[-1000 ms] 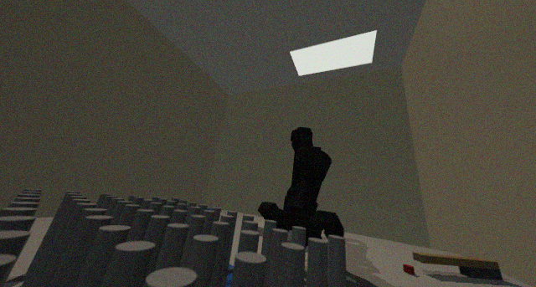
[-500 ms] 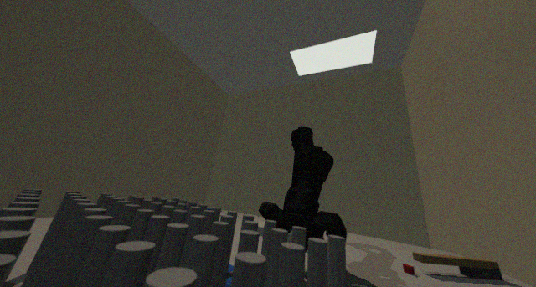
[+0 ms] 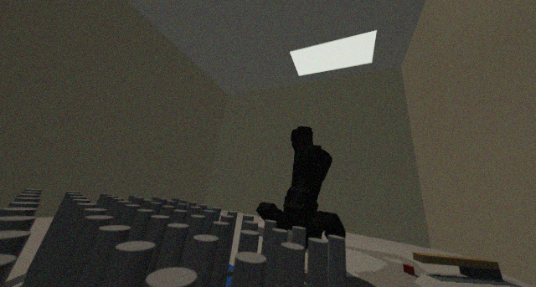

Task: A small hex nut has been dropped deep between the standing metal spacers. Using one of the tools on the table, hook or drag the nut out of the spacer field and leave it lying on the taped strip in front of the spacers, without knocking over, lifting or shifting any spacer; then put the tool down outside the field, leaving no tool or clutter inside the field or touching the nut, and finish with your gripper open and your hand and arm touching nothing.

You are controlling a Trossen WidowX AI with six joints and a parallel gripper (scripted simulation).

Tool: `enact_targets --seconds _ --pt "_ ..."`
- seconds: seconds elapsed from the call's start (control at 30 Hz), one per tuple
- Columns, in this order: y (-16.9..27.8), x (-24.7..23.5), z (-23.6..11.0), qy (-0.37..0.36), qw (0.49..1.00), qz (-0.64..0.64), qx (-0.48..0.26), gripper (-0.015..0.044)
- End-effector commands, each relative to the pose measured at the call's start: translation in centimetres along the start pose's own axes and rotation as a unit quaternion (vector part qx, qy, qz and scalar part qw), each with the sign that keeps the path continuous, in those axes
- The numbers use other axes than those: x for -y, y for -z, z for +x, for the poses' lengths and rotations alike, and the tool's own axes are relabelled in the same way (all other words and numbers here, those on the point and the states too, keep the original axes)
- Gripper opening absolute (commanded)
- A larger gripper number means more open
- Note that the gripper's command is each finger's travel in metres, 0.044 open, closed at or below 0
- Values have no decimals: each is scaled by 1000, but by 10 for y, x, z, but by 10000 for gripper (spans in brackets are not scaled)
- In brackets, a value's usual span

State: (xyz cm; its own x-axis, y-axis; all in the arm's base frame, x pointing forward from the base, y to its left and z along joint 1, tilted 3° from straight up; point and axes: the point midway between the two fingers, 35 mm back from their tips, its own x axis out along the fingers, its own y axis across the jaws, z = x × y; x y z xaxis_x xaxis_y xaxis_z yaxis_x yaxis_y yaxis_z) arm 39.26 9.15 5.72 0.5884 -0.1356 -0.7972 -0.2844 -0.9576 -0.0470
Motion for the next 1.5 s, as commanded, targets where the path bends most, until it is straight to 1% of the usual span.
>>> enact_targets --seconds 0.0,0.53,1.23,1.47 --pt "5 2 1 3 1000 -2 -2 0" --pt "13 4 7 3 1000 -2 -3 0" --pt "2 3 22 3 1000 -2 -3 0" --pt "1 2 23 3 1000 -2 -3 0"
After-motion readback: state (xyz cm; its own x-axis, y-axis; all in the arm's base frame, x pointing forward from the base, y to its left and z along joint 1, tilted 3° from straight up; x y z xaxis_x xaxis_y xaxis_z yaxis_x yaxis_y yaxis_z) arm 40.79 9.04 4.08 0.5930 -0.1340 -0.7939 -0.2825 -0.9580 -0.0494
